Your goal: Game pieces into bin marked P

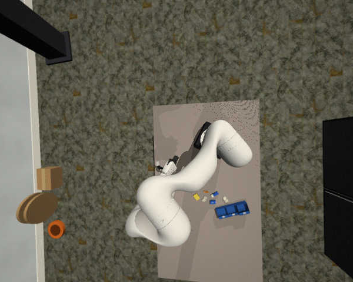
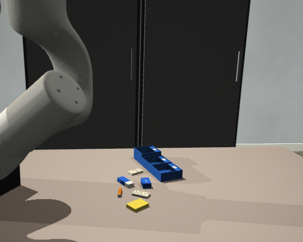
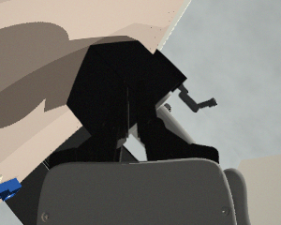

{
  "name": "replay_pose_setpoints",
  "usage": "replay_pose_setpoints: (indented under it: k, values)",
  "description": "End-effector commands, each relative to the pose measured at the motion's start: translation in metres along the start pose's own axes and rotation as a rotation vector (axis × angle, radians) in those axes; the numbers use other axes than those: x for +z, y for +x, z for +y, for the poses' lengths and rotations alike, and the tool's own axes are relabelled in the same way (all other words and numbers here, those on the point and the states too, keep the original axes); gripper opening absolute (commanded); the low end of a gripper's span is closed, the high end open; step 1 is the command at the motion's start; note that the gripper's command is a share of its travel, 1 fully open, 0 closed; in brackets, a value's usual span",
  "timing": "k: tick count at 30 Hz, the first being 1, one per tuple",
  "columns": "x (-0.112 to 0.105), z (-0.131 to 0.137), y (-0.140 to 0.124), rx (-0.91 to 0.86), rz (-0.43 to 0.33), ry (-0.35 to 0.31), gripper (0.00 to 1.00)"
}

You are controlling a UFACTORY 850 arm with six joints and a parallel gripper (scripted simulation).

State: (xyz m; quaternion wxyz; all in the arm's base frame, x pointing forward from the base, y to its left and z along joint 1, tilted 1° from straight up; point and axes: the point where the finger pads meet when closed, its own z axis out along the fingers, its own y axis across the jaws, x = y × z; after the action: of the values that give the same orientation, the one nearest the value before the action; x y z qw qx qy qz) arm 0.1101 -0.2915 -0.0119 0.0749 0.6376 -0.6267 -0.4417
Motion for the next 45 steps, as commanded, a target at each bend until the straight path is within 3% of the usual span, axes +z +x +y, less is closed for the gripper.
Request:
replay_pose_setpoints:
  k: [1, 4, 9, 14, 19, 22, 29, 32, 38, 41, 45]
  values:
    - [-0.009, -0.012, -0.004, -0.027, 0.019, 0.015, 0.07]
    - [-0.023, -0.032, -0.012, -0.130, 0.091, 0.054, 0.07]
    - [-0.029, -0.040, -0.015, -0.130, 0.091, 0.054, 0.07]
    - [-0.042, -0.060, -0.025, -0.236, 0.166, 0.088, 0.07]
    - [-0.048, -0.069, -0.029, -0.236, 0.166, 0.088, 0.07]
    - [-0.060, -0.087, -0.040, -0.345, 0.242, 0.119, 0.07]
    - [-0.066, -0.096, -0.046, -0.345, 0.242, 0.119, 0.07]
    - [-0.077, -0.115, -0.059, -0.456, 0.319, 0.145, 0.07]
    - [-0.083, -0.124, -0.065, -0.456, 0.319, 0.145, 0.07]
    - [-0.094, -0.141, -0.080, -0.569, 0.399, 0.168, 0.07]
    - [-0.099, -0.151, -0.087, -0.569, 0.399, 0.168, 0.07]
